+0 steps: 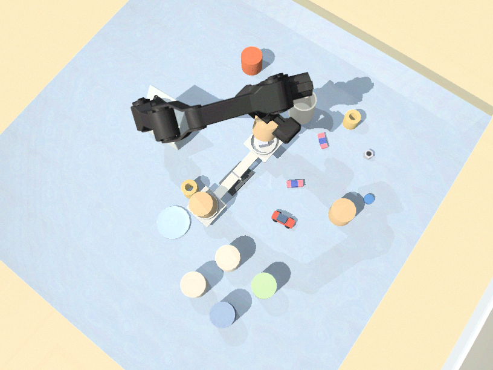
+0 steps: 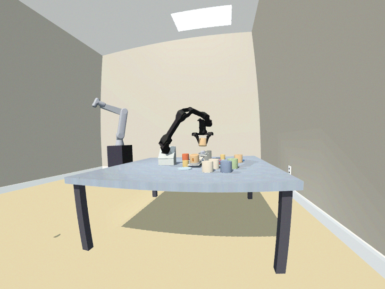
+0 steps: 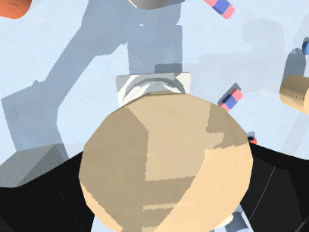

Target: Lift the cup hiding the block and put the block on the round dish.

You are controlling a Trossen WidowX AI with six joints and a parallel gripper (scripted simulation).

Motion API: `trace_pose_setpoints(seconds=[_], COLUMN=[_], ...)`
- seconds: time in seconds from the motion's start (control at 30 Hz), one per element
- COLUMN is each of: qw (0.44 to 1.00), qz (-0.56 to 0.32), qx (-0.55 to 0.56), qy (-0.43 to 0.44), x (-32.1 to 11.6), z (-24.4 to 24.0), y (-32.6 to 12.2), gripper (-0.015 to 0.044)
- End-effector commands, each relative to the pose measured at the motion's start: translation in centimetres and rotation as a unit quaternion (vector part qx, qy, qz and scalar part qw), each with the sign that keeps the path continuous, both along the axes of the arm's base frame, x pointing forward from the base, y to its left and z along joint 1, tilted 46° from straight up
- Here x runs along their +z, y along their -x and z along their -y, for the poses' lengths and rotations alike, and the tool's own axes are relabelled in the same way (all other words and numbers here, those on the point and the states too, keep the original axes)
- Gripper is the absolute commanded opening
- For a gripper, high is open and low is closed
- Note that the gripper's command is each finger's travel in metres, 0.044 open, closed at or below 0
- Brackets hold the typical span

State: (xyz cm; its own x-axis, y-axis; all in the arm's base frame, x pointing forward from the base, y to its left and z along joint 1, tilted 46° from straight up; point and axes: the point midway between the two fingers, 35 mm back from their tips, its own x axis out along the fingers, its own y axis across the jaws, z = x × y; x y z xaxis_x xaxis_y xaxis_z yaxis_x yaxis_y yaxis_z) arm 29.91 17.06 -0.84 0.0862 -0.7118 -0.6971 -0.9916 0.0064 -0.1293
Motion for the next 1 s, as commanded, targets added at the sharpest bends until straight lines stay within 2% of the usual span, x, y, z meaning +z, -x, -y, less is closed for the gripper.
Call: trace_pose_setpoints(seconds=[0.0, 0.1, 0.47, 0.77, 0.97], qw=[1.0, 1.0, 1.0, 1.0, 1.0], qz=[0.0, 0.001, 0.004, 0.004, 0.005], qx=[0.003, 0.003, 0.003, 0.003, 0.003], qy=[-0.001, -0.002, -0.01, -0.01, -0.009], x=[0.0, -1.8, -14.6, -15.4, -17.4], z=[-0.1, -0.7, -1.9, -1.7, 0.2], y=[0.0, 0.7, 7.7, 8.2, 7.8], gripper=[0.0, 0.0, 0.0, 0.0, 0.0])
